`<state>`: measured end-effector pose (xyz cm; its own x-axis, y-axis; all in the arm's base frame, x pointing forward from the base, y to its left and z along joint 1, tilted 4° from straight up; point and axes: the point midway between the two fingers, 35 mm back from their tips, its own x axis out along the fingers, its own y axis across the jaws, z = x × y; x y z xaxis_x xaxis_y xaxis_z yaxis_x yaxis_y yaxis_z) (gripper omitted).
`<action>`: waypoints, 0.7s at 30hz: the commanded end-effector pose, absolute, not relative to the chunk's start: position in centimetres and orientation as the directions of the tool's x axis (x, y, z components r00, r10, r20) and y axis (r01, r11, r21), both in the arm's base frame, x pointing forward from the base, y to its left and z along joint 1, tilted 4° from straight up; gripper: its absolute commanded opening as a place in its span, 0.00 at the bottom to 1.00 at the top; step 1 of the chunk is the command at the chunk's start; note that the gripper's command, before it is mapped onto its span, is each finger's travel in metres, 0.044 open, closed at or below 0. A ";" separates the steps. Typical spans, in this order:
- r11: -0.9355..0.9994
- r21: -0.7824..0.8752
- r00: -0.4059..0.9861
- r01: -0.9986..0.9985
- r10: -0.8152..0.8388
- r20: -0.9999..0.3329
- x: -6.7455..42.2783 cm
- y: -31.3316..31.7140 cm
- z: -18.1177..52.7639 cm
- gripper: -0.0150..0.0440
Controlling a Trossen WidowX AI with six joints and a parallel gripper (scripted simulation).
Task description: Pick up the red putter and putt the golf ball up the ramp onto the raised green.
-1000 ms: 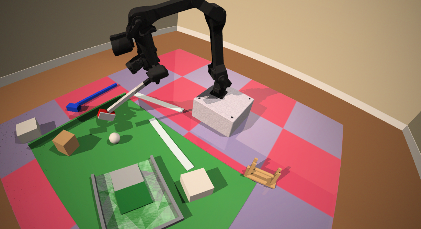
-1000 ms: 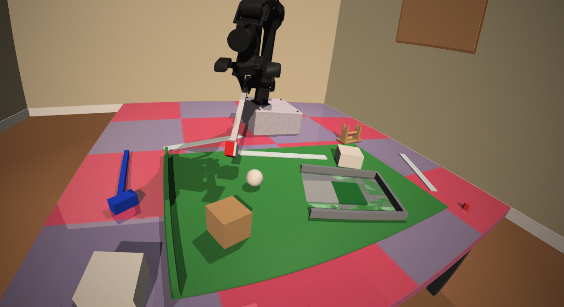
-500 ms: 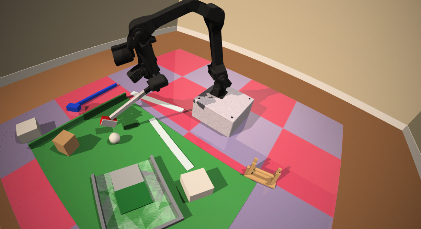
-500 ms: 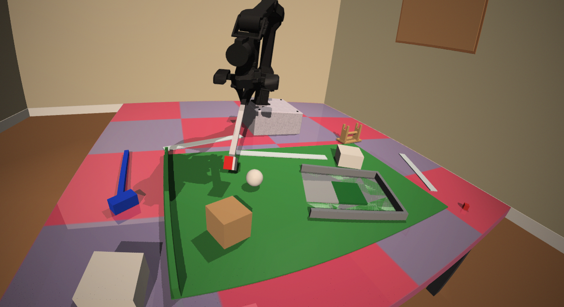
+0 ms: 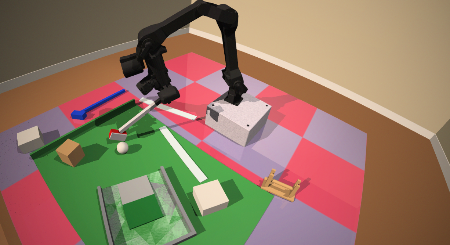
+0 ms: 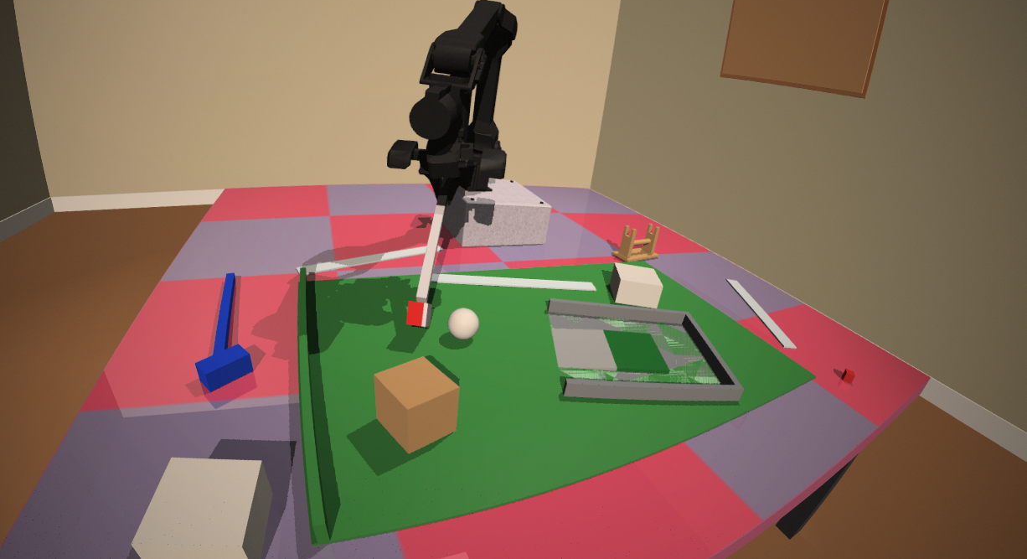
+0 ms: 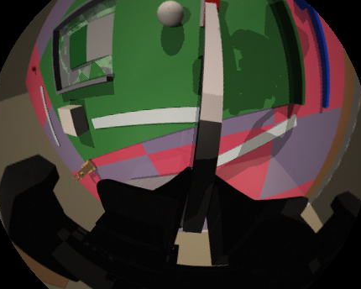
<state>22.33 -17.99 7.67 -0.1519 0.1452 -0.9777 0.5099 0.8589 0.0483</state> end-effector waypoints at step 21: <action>0.856 0.044 -0.149 0.514 0.141 -0.979 20.8 -20.6 7.2 0.25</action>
